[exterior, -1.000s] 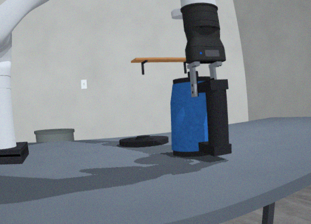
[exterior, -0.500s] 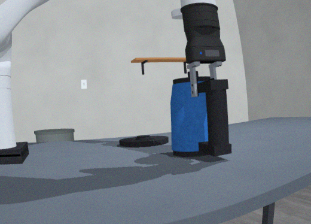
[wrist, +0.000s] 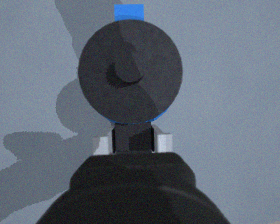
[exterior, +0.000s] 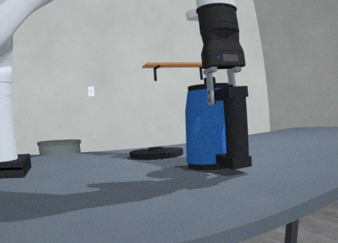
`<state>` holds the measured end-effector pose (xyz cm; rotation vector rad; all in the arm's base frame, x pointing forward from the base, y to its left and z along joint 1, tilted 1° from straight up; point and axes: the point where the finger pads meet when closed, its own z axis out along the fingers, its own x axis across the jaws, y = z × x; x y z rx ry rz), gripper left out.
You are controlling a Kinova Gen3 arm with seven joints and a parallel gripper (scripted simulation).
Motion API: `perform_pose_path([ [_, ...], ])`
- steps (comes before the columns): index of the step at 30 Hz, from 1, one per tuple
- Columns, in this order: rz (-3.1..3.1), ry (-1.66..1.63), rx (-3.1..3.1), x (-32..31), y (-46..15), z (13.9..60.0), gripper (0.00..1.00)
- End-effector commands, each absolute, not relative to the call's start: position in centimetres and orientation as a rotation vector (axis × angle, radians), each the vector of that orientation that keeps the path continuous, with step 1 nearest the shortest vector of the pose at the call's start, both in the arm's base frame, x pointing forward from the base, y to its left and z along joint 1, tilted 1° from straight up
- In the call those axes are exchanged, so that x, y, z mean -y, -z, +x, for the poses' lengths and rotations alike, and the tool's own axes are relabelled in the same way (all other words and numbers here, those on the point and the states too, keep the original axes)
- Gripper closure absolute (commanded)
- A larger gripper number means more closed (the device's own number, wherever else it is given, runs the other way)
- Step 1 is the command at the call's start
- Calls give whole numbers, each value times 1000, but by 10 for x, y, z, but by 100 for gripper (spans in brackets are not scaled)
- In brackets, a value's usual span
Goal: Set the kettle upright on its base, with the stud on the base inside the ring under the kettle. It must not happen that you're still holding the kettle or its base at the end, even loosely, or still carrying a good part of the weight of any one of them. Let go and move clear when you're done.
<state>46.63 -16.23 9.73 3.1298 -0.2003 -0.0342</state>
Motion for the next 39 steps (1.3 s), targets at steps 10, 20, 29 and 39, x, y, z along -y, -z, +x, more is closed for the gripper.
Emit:
perform_pose_path([
  [10, 3130, 32, 200, 162, -98, 467, 100],
  [20, 3130, 32, 200, 162, -98, 467, 100],
  [29, 3130, 32, 200, 162, -102, 467, 100],
  [39, 3130, 32, 200, 162, -116, 467, 100],
])
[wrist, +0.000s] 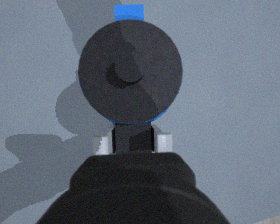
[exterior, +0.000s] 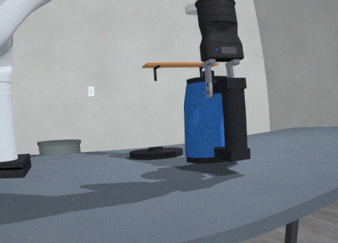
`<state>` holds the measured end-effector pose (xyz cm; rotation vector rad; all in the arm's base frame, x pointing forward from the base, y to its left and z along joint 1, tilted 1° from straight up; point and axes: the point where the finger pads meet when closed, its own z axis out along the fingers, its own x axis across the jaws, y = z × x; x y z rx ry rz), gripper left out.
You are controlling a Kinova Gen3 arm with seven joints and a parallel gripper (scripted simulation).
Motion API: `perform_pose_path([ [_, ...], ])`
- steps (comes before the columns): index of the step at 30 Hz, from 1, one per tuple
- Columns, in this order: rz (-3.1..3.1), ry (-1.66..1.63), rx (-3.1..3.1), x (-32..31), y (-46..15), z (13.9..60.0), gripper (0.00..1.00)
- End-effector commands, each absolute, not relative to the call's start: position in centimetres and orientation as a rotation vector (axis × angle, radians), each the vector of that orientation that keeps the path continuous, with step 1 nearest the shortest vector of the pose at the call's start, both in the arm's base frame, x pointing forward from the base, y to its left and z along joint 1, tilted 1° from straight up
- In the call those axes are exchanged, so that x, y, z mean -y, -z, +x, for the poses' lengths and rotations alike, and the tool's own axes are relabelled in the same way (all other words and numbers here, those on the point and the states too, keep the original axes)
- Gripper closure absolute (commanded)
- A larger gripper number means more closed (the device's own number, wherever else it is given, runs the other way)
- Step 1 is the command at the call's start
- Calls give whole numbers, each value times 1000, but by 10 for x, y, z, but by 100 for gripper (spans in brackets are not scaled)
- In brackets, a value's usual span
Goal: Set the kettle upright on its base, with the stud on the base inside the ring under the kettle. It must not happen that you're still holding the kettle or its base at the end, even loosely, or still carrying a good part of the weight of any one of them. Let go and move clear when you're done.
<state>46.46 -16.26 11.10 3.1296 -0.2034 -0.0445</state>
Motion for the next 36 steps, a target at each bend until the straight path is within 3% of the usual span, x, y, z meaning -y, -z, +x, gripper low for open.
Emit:
perform_pose_path([
  [1, 3130, 32, 200, 162, -118, 467, 100],
  [36, 3130, 32, 200, 162, -145, 468, 100],
])
